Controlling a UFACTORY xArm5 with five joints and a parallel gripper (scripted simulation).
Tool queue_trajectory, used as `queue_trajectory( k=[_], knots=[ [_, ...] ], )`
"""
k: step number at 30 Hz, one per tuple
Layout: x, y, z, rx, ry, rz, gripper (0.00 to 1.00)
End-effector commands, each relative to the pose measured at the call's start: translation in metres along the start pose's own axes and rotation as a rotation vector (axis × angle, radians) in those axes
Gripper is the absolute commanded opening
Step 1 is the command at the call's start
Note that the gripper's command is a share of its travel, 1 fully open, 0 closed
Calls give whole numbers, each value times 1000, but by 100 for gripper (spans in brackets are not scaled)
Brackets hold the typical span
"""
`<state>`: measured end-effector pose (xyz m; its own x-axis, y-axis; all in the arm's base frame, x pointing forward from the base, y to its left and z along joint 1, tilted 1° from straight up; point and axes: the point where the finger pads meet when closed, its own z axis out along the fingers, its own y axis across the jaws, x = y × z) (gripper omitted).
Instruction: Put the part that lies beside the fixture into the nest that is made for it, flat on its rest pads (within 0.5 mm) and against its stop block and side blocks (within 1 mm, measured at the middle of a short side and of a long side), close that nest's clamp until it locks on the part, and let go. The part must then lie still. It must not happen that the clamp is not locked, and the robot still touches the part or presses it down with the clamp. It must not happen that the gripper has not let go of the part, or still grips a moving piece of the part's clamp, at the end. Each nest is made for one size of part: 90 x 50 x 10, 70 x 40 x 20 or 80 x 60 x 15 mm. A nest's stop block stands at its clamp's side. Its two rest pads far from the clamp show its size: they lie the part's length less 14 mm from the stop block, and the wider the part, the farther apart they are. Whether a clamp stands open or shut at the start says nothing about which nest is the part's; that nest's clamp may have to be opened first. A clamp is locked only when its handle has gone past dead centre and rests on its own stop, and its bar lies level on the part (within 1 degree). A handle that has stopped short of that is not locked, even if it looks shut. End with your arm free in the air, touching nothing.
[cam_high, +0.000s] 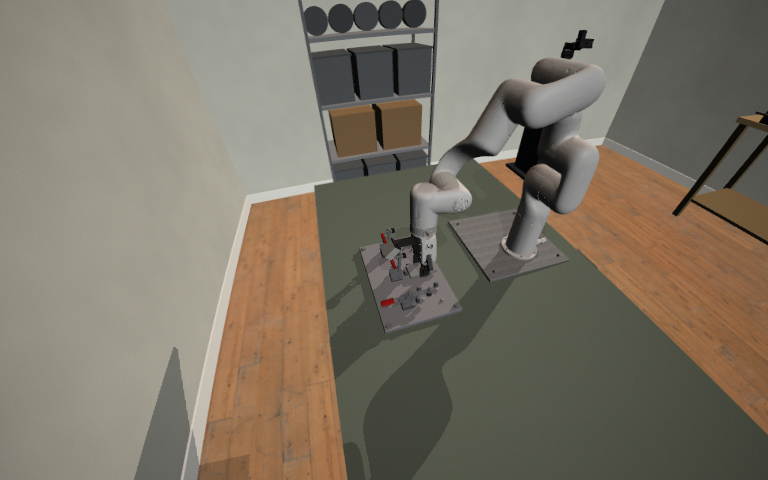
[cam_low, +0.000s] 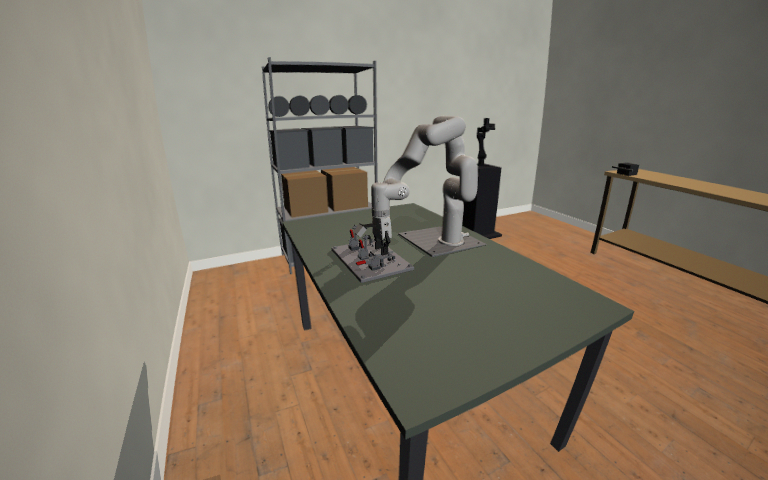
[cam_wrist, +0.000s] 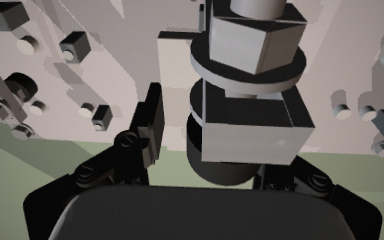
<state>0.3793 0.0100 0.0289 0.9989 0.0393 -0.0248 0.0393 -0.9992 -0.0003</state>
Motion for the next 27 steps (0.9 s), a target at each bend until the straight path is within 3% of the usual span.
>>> queue_trajectory(
  k=[1,27],
  knots=[
    [1,0,-1,0,3,0,0],
    [4,2,-1,0,4,0,0]
  ],
)
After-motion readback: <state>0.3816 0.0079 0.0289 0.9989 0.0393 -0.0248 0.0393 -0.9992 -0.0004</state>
